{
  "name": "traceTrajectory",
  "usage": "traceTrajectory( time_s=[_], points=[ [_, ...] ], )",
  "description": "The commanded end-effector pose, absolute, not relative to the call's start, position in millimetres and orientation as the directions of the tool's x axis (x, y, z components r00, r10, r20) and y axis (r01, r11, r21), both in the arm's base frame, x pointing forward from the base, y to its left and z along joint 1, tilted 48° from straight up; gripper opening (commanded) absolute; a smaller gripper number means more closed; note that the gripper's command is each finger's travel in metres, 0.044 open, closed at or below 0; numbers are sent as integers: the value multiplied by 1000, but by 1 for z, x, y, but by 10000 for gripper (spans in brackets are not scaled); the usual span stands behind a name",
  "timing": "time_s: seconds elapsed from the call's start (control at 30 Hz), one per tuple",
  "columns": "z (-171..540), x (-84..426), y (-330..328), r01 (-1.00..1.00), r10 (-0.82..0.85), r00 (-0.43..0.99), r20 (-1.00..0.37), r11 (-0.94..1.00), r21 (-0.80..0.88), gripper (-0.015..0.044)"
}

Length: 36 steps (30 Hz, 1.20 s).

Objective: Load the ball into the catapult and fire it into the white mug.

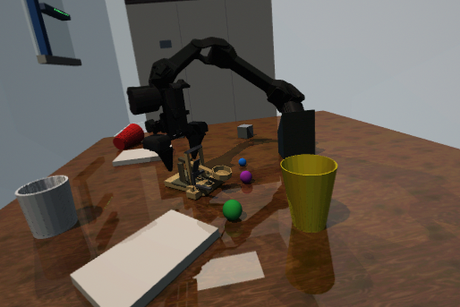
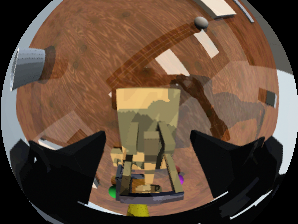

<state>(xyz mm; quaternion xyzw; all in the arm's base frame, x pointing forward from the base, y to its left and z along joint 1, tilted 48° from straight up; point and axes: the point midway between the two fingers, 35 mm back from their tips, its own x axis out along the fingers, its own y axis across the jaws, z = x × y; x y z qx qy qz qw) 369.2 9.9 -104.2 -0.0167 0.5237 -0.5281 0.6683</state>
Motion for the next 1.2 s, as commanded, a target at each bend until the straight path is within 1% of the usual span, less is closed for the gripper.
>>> traceTrajectory(
  time_s=[0.0,0.43,0.83,1.0,1.1,1.13,1.17],
  points=[
    [-109,368,5,684,-726,-105,-680,444,-579,440],
    [-121,365,-9,684,-727,-105,-679,442,-580,440],
    [-119,366,-7,688,-724,-108,-681,440,-577,125],
    [-119,366,-7,688,-724,-108,-681,440,-577,92],
    [-103,369,12,688,-724,-108,-682,441,-577,13],
    [-93,370,22,687,-724,-108,-682,441,-577,0],
    [-87,371,28,687,-724,-109,-681,441,-578,0]
  ],
)
